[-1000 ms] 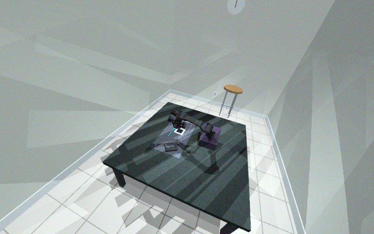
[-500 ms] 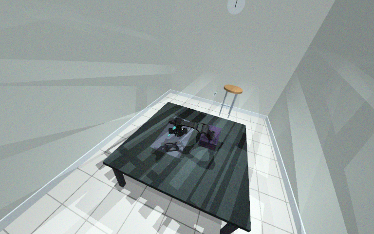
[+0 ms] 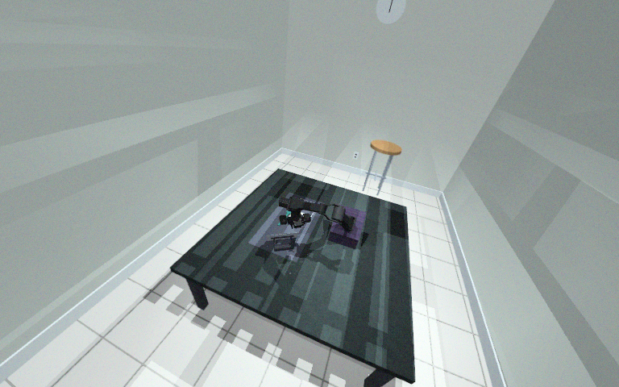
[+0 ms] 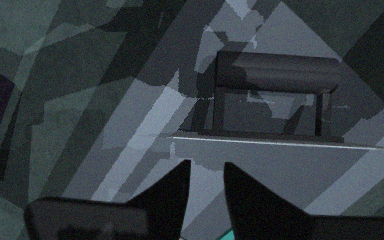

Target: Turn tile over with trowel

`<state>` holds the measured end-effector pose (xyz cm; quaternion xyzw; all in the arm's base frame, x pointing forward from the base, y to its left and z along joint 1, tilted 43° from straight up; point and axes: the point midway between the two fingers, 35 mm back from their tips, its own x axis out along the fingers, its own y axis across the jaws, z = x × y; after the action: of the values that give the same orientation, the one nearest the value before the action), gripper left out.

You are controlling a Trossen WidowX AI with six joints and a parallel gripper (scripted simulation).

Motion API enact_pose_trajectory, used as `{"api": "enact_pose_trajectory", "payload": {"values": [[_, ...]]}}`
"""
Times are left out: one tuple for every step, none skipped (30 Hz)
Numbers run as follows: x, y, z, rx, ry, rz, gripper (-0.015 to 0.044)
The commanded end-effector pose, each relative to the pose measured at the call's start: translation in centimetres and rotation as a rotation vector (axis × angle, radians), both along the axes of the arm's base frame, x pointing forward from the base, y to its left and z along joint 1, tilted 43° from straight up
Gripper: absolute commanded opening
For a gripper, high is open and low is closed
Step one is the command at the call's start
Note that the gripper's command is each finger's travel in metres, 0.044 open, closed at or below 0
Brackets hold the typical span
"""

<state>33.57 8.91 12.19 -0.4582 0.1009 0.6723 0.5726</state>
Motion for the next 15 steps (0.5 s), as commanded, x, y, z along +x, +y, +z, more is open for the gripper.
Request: {"api": "enact_pose_trajectory", "payload": {"values": [[0.0,0.2,-0.1,0.001,0.000,0.000,0.0100],[-0.1,0.3,-0.2,0.001,0.000,0.000,0.0100],[-0.1,0.4,-0.3,0.001,0.000,0.000,0.0100],[-0.1,0.6,-0.4,0.002,0.001,0.000,0.0100],[-0.1,0.7,-0.5,0.002,0.001,0.001,0.0100],[-0.2,0.8,-0.6,0.003,0.001,0.001,0.0100],[-0.2,0.9,-0.7,0.003,0.001,0.001,0.0100],[-0.2,1.1,-0.8,0.004,0.001,0.001,0.0100],[-0.3,1.2,-0.9,0.004,0.001,0.001,0.0100],[-0.3,1.3,-0.9,0.005,0.001,0.002,0.0100],[-0.3,1.4,-1.0,0.005,0.002,0.002,0.0100],[-0.4,1.6,-1.1,0.006,0.002,0.002,0.0100],[-0.4,1.7,-1.2,0.006,0.002,0.002,0.0100],[-0.4,1.8,-1.3,0.007,0.002,0.002,0.0100],[-0.5,2.0,-1.4,0.007,0.002,0.003,0.0100]]}}
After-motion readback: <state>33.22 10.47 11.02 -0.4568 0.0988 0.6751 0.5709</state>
